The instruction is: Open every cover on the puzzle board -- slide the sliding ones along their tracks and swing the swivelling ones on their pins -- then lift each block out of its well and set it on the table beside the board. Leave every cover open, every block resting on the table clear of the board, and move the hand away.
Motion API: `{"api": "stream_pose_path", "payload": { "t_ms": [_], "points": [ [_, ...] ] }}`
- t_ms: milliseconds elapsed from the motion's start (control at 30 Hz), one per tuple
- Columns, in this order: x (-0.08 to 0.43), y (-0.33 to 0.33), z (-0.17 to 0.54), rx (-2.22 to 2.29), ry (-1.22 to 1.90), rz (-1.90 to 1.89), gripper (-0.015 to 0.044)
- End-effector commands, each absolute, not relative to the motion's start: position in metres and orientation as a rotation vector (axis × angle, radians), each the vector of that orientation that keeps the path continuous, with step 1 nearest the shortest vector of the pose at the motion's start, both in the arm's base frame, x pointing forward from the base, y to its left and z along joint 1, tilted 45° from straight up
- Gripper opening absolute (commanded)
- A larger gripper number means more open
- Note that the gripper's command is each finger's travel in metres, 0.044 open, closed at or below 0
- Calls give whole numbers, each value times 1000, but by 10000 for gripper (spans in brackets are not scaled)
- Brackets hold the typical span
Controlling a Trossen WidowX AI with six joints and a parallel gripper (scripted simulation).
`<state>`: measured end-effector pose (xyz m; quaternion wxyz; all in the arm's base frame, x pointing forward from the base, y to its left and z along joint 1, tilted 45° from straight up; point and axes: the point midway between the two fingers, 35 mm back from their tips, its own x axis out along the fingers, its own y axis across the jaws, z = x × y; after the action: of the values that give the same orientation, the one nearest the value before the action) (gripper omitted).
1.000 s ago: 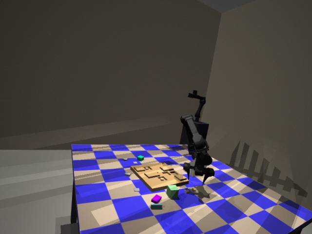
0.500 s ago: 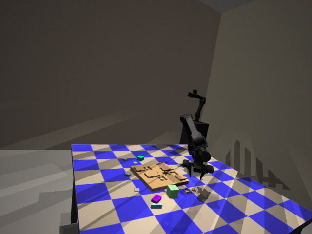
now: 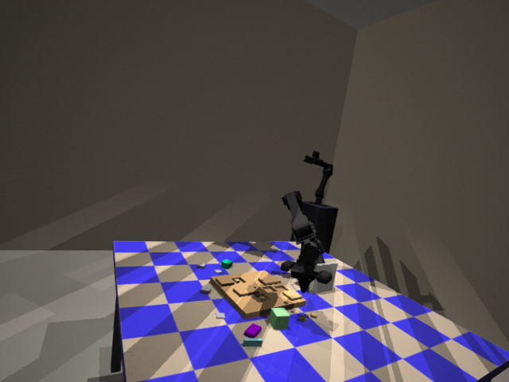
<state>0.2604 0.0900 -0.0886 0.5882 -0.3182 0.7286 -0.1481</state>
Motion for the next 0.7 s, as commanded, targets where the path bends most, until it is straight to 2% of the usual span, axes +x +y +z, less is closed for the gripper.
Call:
{"api": "stream_pose_path", "payload": {
  "t_ms": [0, 667],
  "points": [
    [278, 82, -73, -628, 1638, -442, 0],
    [331, 20, -16, -178, 1385, -867, 0]
  ]
}}
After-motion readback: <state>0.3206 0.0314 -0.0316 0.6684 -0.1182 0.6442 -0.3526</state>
